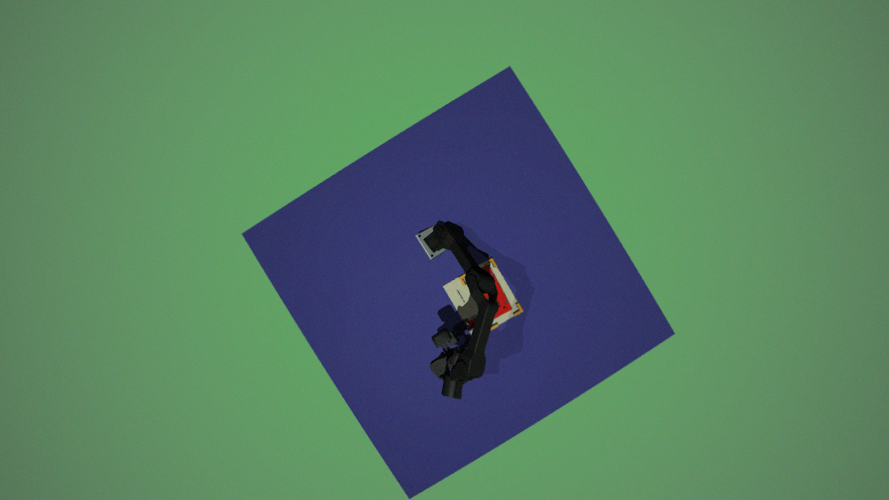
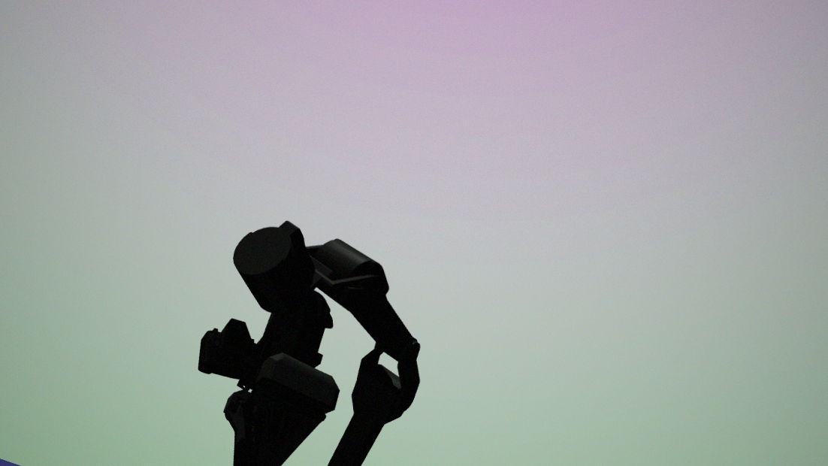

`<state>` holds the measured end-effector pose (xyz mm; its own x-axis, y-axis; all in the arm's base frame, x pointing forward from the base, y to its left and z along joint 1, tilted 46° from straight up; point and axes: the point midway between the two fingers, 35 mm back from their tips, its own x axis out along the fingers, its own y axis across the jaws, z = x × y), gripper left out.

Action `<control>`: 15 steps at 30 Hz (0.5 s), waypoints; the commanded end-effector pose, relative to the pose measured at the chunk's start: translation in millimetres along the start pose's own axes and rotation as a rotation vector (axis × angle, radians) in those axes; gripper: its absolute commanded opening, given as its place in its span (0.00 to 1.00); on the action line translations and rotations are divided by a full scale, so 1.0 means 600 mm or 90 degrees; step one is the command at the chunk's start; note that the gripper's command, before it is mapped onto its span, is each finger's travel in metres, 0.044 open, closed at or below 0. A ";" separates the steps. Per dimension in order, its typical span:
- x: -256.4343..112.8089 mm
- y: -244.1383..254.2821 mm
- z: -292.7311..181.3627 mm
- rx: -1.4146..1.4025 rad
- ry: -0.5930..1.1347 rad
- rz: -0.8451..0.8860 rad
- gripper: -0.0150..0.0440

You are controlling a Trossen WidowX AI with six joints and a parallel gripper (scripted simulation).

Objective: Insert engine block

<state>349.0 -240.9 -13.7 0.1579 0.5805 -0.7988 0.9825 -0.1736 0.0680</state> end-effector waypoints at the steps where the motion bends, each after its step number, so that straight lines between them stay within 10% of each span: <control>1: 0.010 -0.011 -0.012 -0.022 0.060 -0.028 1.00; 15: 0.130 -0.026 -0.029 -0.030 0.091 -0.044 1.00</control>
<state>348.9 -196.9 -52.1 0.1102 0.6839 -0.7212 0.9935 -0.0957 0.0610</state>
